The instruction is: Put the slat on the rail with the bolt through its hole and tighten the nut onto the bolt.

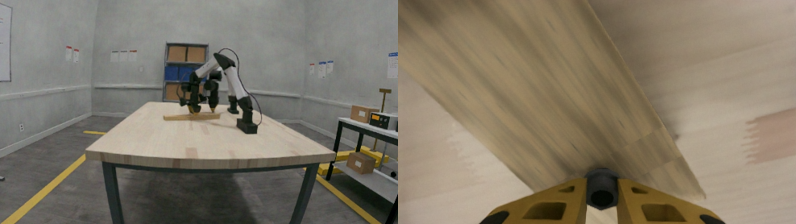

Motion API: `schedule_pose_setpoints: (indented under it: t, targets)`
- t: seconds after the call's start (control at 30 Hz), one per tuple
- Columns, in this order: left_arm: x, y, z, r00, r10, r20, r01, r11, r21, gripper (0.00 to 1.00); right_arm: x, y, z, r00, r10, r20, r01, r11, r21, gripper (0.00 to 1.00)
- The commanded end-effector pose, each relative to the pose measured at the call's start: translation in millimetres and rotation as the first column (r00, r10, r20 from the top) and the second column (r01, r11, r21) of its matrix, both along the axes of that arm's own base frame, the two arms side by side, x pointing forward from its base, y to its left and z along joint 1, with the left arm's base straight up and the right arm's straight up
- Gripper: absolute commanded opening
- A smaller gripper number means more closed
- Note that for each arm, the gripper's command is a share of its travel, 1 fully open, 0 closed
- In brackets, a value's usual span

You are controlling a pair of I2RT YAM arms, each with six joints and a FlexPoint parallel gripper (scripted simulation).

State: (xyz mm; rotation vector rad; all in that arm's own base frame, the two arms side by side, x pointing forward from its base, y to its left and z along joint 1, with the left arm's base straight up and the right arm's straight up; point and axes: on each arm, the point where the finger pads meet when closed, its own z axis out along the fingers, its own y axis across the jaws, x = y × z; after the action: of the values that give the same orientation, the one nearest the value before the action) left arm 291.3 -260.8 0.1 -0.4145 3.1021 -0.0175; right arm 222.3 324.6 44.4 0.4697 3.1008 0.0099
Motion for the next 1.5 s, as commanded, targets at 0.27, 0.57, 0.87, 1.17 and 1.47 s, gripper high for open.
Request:
schedule_pose_setpoints:
  t: [0.27,0.57,0.87,1.17,1.47]
  targets:
    - [2.1,-3.4,5.4,1.000,-0.001,0.014,0.001,1.000,-0.012,0.67,3.8,3.8,4.2,0.892,-0.452,-0.004,0.452,0.892,0.007,0.14]
    - [2.1,-3.4,5.4,1.000,-0.001,0.014,0.001,1.000,-0.012,0.67,3.7,3.8,4.2,0.797,-0.603,-0.007,0.603,0.797,0.006,0.14]
    - [2.1,-3.4,5.4,1.000,-0.001,0.014,0.001,1.000,-0.012,0.67,3.7,3.8,4.2,0.797,-0.603,-0.007,0.603,0.797,0.006,0.14]
    - [2.1,-3.4,5.4,1.000,-0.001,0.014,0.001,1.000,-0.012,0.67,3.7,3.8,4.2,0.797,-0.603,-0.007,0.603,0.797,0.006,0.14]
    - [2.1,-3.4,5.4,1.000,-0.001,0.014,0.001,1.000,-0.012,0.67,1.7,2.1,5.5,0.806,-0.592,-0.004,0.592,0.805,0.019,0.36]
